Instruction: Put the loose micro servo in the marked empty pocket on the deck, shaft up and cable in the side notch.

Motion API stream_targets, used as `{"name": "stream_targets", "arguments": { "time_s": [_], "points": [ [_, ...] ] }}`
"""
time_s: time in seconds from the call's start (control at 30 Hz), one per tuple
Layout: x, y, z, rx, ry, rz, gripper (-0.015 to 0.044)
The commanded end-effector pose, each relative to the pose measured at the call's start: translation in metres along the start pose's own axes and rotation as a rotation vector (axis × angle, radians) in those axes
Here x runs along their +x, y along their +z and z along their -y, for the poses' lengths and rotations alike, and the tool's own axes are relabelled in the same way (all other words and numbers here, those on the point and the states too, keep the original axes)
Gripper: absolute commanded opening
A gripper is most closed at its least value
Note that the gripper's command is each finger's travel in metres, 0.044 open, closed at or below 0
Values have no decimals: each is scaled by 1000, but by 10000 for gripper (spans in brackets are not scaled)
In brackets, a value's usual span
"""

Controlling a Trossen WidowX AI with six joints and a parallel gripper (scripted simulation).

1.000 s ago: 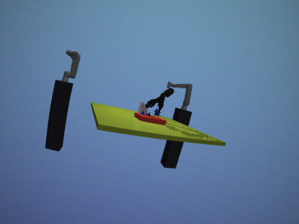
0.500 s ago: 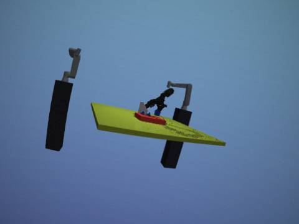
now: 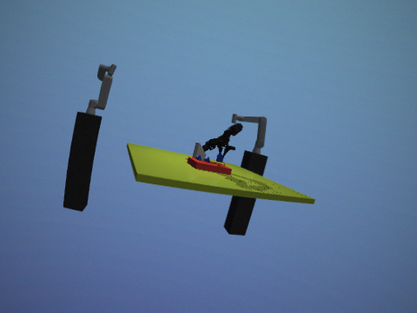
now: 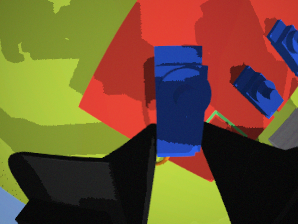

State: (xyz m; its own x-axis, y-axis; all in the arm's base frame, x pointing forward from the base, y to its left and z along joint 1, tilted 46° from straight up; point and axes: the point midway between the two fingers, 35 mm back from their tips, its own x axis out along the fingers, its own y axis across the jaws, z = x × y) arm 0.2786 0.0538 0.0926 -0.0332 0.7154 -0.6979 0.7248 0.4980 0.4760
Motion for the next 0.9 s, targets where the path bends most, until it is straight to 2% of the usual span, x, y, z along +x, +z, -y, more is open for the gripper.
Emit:
{"name": "stream_targets", "arguments": {
  "time_s": [0.0, 0.7, 0.87],
  "points": [
    [-1, 1, 1, -156, -1, 4, 0],
    [-1, 1, 1, -887, -2, 3, 0],
    [-1, 1, 1, -939, -2, 3, 0]
  ]
}}
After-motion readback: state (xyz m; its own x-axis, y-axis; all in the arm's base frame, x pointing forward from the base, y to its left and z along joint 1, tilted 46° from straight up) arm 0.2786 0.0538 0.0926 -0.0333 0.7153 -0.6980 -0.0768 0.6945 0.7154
